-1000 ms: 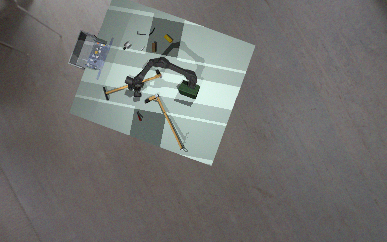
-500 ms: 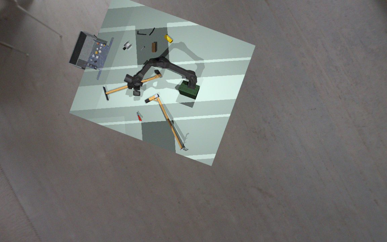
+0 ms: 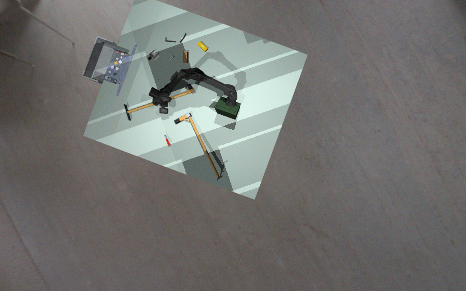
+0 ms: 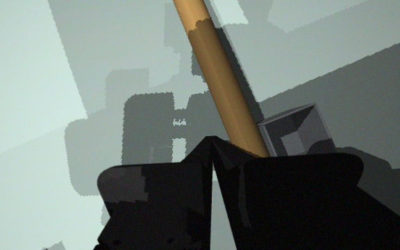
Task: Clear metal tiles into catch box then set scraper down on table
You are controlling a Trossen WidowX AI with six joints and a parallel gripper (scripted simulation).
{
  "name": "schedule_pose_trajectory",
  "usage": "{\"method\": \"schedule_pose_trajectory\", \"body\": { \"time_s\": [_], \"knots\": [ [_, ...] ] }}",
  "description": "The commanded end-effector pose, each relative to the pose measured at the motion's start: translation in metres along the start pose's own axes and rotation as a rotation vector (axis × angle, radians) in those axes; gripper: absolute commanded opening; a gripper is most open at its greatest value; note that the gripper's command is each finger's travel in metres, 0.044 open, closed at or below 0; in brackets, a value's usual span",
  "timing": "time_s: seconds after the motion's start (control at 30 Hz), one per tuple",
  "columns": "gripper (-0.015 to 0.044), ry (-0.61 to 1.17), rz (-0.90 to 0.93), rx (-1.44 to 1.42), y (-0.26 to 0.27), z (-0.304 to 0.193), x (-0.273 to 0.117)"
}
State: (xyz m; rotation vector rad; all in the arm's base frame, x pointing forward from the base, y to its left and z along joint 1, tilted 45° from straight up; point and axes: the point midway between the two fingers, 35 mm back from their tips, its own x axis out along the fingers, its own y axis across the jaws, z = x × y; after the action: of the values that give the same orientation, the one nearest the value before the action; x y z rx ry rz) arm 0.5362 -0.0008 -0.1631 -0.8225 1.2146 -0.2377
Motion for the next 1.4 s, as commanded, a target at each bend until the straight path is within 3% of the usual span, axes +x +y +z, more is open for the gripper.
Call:
{"method": "schedule_pose_trajectory", "body": {
  "time_s": [0.0, 1.37],
  "knots": [
    [0.0000, -0.002, 0.002, -0.002, -0.004, 0.002, 0.000],
    [0.0000, -0.002, 0.000, -0.003, -0.043, 0.012, 0.005]
  ]
}}
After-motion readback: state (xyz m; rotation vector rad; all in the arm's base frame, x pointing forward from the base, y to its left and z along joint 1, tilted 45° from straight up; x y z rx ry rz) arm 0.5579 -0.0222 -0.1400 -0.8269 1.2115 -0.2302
